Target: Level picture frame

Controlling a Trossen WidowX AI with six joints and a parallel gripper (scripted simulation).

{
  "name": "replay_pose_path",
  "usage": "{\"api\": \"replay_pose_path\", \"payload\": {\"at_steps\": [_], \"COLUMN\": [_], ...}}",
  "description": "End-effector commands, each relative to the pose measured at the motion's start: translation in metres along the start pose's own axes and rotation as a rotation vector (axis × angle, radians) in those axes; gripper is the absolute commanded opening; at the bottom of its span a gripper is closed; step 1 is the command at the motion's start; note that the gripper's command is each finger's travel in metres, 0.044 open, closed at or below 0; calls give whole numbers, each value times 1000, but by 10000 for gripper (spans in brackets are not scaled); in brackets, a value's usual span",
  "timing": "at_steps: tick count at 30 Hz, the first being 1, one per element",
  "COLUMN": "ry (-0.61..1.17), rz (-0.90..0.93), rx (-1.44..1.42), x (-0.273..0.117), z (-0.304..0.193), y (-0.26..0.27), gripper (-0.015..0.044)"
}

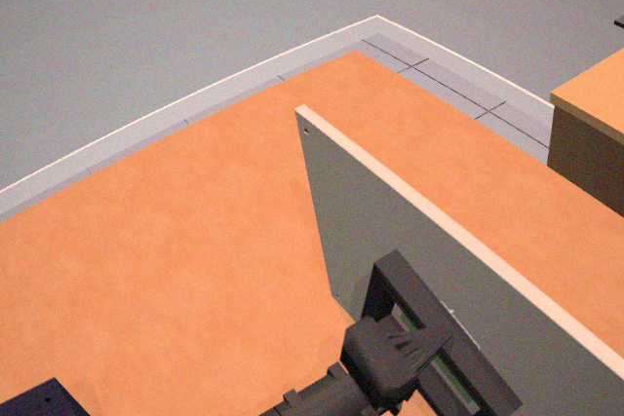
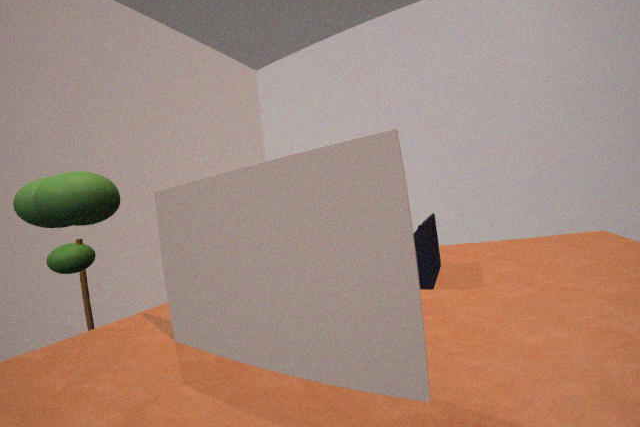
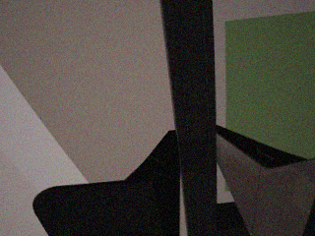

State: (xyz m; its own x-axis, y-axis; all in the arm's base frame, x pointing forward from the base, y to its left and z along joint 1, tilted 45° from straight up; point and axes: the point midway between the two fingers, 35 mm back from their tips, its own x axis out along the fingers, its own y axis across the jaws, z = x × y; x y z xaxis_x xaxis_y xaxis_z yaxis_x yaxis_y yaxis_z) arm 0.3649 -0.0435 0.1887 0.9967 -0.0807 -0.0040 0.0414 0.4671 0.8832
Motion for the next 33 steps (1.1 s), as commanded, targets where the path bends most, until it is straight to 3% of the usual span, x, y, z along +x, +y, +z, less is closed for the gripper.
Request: {"api": "replay_pose_path", "payload": {"at_steps": [1,33], "ry": [-2,-2], "rz": [-3,-3], "rx": [-26,-193], "x": [0,0], "z": [0,-1], "y": [0,2], "gripper": [0,0]}}
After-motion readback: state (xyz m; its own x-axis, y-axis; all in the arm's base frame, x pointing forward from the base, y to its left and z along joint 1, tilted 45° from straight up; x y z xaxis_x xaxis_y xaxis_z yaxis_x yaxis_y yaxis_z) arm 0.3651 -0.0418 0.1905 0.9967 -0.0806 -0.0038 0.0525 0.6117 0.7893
